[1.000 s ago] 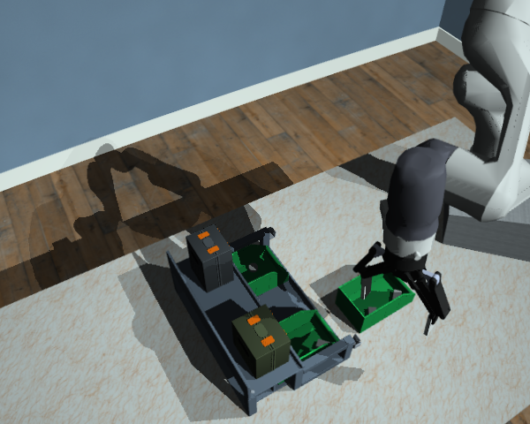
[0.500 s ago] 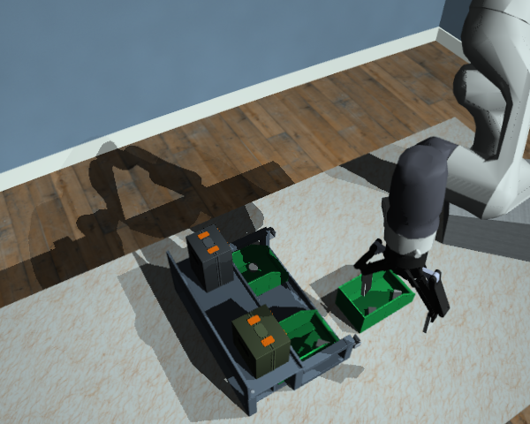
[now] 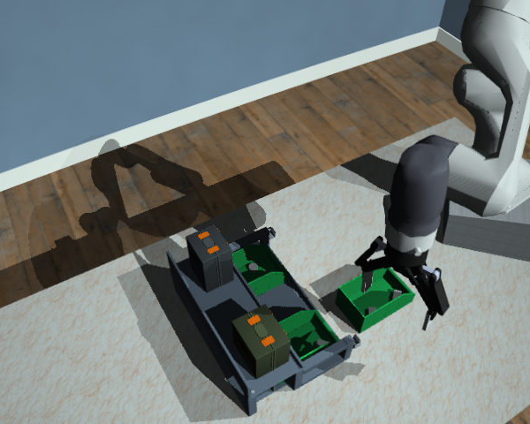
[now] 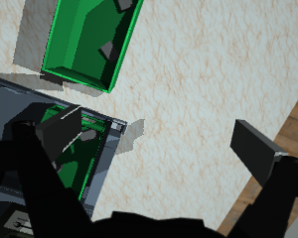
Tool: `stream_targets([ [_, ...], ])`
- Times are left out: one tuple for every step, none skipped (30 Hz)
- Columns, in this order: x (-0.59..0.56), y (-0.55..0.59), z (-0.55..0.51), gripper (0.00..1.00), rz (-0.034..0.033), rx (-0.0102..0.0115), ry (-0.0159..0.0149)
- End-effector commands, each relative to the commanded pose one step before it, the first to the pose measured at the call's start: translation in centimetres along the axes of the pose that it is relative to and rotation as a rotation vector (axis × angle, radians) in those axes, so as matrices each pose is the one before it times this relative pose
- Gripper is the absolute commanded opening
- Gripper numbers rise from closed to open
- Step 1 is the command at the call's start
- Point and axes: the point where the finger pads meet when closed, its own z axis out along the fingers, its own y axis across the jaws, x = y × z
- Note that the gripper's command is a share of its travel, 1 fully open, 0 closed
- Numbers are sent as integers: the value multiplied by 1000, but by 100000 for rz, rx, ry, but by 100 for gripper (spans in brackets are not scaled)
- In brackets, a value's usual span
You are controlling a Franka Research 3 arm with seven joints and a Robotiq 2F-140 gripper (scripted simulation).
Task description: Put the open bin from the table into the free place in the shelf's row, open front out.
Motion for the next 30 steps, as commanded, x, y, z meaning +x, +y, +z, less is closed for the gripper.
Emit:
stream_targets([
  [-20, -139, -53, 100, 2204, 445, -459],
  [0, 0, 0, 100, 0, 0, 0],
  [0, 0, 0, 100, 0, 0, 0],
  [0, 0, 0, 100, 0, 0, 0],
  [0, 0, 0, 100, 0, 0, 0],
  [0, 0, 0, 100, 0, 0, 0],
  [0, 0, 0, 100, 0, 0, 0],
  [0, 0, 0, 100, 0, 0, 0],
  [0, 0, 0, 100, 0, 0, 0],
  [0, 0, 0, 100, 0, 0, 0],
  [580, -430, 83, 100, 2071, 991, -19],
  [0, 0, 0, 100, 0, 0, 0],
  [0, 0, 0, 100, 0, 0, 0],
  [0, 0, 0, 100, 0, 0, 0],
  [0, 0, 0, 100, 0, 0, 0],
  [0, 0, 0, 100, 0, 0, 0],
  [0, 0, 0, 100, 0, 0, 0],
  [0, 0, 0, 100, 0, 0, 0],
  [0, 0, 0, 100, 0, 0, 0],
  [0, 0, 0, 100, 0, 0, 0],
  [0, 0, 0, 100, 0, 0, 0],
  [0, 0, 0, 100, 0, 0, 0],
  [0, 0, 0, 100, 0, 0, 0],
  [0, 0, 0, 100, 0, 0, 0],
  [0, 0, 0, 100, 0, 0, 0],
  [0, 0, 0, 100, 0, 0, 0],
  [0, 0, 0, 100, 0, 0, 0],
  [559, -409, 89, 100, 1992, 921, -42],
  [0, 0, 0, 100, 0, 0, 0],
  [0, 0, 0, 100, 0, 0, 0],
])
